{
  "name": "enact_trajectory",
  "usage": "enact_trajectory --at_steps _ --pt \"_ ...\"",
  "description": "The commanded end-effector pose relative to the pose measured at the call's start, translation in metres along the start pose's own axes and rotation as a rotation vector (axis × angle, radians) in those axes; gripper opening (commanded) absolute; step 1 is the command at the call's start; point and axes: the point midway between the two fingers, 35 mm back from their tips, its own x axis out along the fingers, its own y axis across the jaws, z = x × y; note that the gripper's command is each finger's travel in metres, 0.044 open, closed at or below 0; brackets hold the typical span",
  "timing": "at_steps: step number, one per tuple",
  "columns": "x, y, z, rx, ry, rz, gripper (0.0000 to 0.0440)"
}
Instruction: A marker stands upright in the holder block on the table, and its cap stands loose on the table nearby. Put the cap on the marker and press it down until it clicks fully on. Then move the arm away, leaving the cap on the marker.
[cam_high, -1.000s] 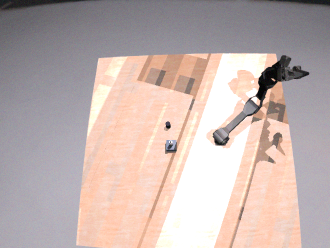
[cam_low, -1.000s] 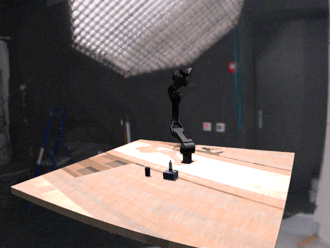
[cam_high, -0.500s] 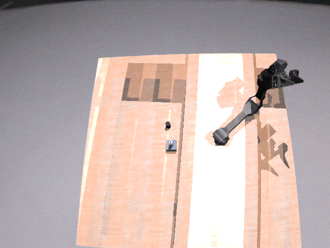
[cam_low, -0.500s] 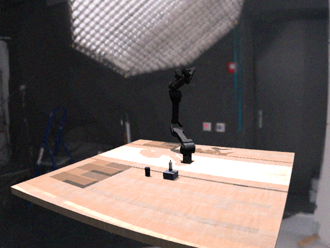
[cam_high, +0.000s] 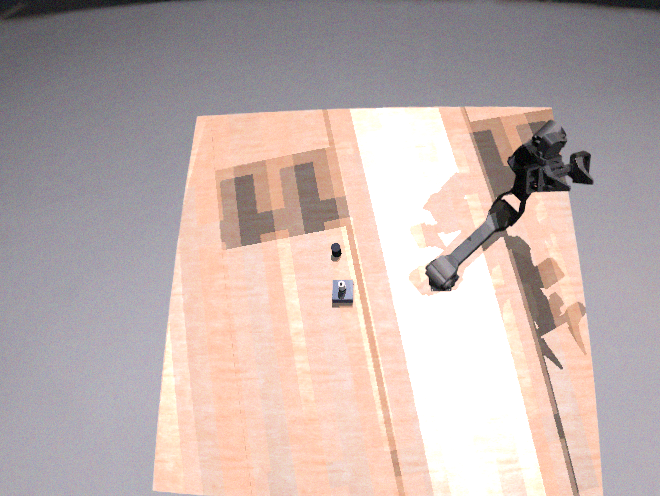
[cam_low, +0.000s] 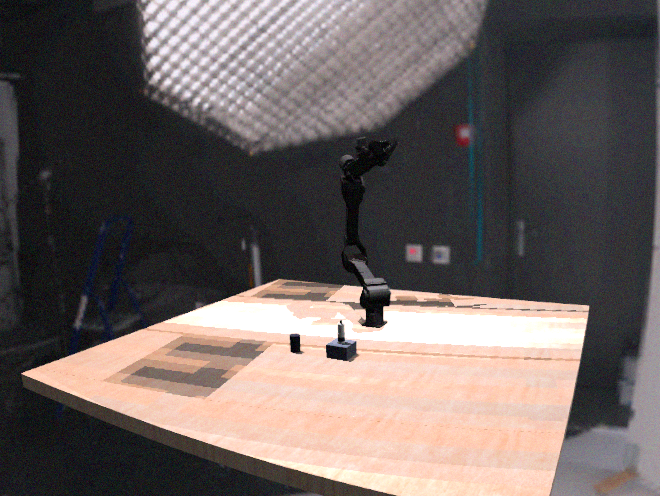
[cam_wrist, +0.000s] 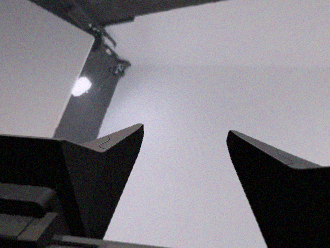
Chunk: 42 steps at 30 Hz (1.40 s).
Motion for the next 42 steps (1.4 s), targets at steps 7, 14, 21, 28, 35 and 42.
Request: enact_trajectory --at_steps 7,14,21,28,35,42 --pt "0.004 -0.029 -0.021 0.052 0.09 -0.066 0.0316" --pt "0.005 -0.048 -0.036 0.091 0.152 -0.11 0.0318" --pt "0.006 -0.067 -0.052 0.132 0.212 -0.152 0.0319" --pt "0.005 -0.084 -0.068 0.174 0.27 -0.191 0.0321" --pt "0.004 -0.101 -0.084 0.218 0.326 -0.228 0.0322" --pt "0.002 -0.117 -0.099 0.262 0.379 -0.263 0.0323"
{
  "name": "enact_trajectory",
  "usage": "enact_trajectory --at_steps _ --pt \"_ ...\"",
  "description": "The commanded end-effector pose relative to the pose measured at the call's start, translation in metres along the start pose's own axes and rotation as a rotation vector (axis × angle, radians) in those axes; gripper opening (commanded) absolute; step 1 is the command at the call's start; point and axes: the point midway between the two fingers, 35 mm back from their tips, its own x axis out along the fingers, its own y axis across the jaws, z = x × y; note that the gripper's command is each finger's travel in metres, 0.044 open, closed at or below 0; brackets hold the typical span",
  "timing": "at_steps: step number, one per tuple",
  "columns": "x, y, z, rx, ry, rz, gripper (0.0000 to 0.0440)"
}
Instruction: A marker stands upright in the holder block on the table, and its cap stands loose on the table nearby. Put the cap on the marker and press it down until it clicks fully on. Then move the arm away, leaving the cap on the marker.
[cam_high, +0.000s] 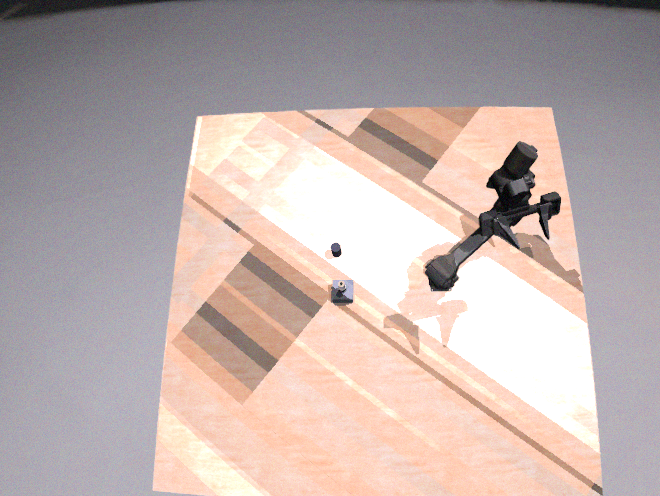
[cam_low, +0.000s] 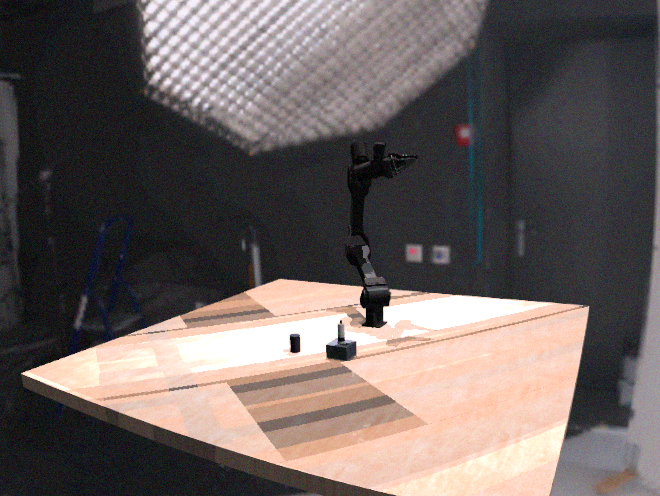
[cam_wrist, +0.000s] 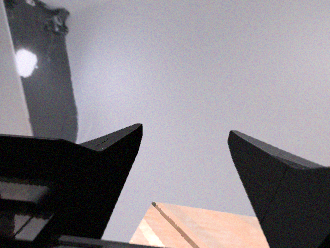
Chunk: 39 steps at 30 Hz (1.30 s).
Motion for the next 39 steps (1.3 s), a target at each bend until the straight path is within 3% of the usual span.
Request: enact_trajectory --at_steps 1,39 --pt "0.004 -0.01 -0.006 0.023 0.03 -0.015 0.0323" --pt "0.03 -0.104 -0.056 0.252 0.276 -0.195 0.0328"
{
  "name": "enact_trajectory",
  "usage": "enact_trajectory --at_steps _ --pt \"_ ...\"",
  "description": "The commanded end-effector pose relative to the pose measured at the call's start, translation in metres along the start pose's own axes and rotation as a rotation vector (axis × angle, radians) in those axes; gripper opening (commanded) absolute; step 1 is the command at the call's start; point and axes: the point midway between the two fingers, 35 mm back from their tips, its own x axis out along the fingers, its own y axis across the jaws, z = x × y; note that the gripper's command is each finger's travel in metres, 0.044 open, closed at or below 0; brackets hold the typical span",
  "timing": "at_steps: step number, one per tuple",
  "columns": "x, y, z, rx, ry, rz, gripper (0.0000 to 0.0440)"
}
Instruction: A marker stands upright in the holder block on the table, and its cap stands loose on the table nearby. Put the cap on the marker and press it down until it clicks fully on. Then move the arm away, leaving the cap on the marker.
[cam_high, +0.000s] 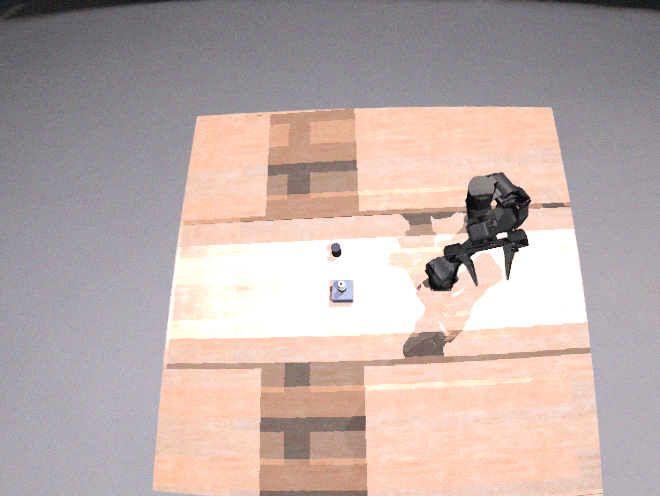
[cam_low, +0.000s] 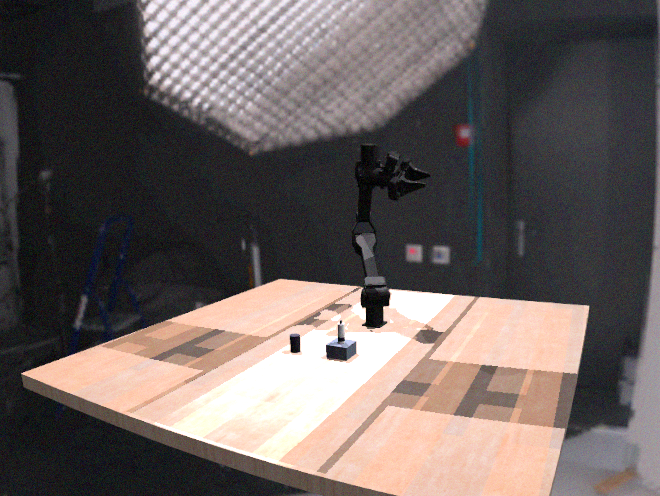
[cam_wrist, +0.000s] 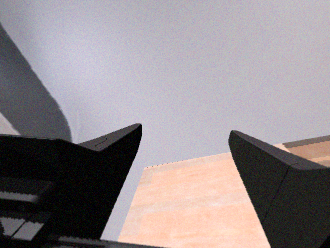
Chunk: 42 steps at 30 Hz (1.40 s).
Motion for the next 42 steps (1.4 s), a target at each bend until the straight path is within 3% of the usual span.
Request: enact_trajectory --at_steps 1,42 --pt "0.004 -0.009 -0.002 0.021 0.021 -0.013 0.0328" --pt "0.031 -0.113 -0.008 0.21 0.185 -0.207 0.0332"
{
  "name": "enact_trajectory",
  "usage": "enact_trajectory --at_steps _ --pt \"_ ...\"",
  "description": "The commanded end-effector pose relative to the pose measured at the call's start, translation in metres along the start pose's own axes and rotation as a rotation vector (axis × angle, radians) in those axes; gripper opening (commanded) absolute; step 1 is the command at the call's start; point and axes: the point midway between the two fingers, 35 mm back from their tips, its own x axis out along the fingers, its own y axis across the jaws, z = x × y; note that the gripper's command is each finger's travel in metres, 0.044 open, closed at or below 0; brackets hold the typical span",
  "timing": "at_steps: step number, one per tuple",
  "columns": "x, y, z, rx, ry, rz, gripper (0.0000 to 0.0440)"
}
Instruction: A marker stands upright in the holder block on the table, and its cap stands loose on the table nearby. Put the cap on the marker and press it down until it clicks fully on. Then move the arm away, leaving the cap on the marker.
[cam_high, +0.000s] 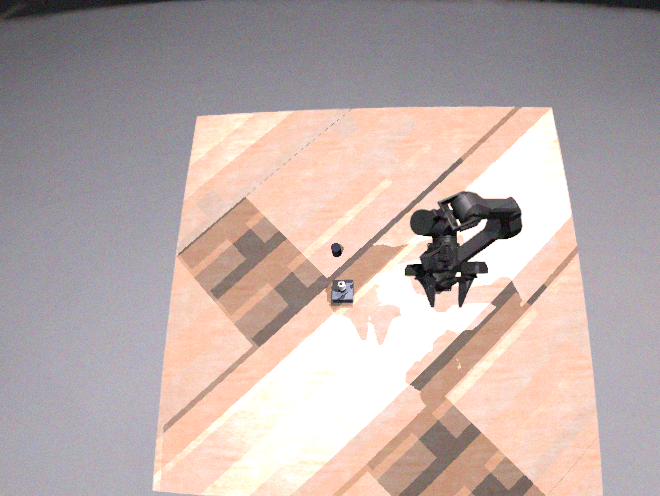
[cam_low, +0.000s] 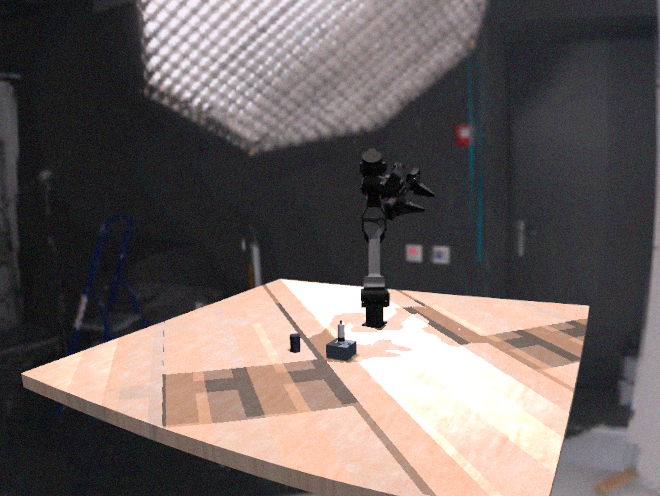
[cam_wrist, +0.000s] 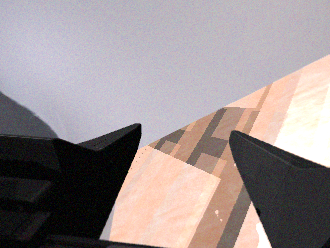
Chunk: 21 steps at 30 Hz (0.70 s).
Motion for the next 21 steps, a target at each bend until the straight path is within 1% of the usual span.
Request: enact_trajectory --at_steps 1,21 --pt "0.002 -0.008 0.002 0.01 0.008 -0.016 0.0332" --pt "0.01 -0.061 0.015 0.076 0.055 -0.111 0.0332"
